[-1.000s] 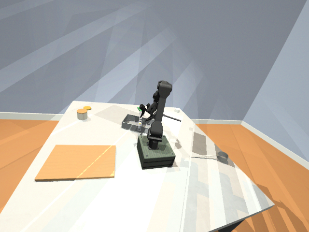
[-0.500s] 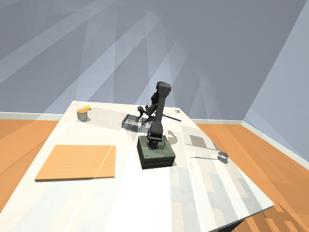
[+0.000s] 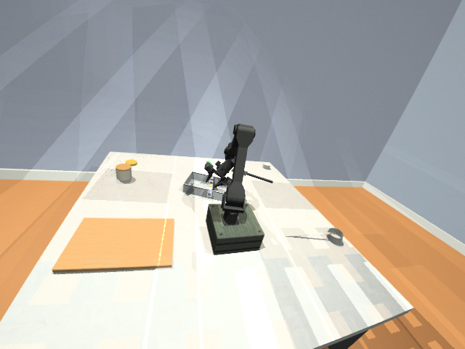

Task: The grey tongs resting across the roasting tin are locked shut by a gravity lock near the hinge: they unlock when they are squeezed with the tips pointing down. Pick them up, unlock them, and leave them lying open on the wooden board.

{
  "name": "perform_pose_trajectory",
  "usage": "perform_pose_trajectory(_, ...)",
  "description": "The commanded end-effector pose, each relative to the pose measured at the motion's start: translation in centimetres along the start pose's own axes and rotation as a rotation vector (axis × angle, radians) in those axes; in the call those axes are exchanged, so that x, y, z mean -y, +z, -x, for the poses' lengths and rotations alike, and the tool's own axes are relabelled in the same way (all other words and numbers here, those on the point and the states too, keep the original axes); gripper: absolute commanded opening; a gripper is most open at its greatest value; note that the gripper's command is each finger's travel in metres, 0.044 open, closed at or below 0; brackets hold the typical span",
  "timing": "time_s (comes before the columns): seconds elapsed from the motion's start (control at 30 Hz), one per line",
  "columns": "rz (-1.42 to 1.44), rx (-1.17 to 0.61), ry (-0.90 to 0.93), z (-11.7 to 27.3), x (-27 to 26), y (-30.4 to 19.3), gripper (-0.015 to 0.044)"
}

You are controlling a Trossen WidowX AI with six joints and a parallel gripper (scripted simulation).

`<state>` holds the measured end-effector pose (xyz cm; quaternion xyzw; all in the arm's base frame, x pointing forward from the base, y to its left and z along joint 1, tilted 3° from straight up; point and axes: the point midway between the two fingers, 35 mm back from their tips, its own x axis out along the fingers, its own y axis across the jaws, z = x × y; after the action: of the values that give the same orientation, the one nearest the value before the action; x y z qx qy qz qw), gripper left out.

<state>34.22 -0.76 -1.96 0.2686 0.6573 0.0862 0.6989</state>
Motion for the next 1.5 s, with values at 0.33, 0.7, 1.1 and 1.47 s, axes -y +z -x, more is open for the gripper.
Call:
perform_pose_trajectory(0.33, -0.006, -0.007, 0.006, -2.4, -0.1, -0.4, 0.0260)
perform_pose_trajectory(0.7, 0.000, -0.002, 0.002, -2.7, -0.1, -0.3, 0.0129)
perform_pose_trajectory(1.1, 0.000, -0.002, 0.002, -2.7, -0.1, -0.3, -0.0049)
perform_pose_trajectory(1.47, -0.006, -0.007, 0.006, 4.0, -3.9, -0.1, -0.0150)
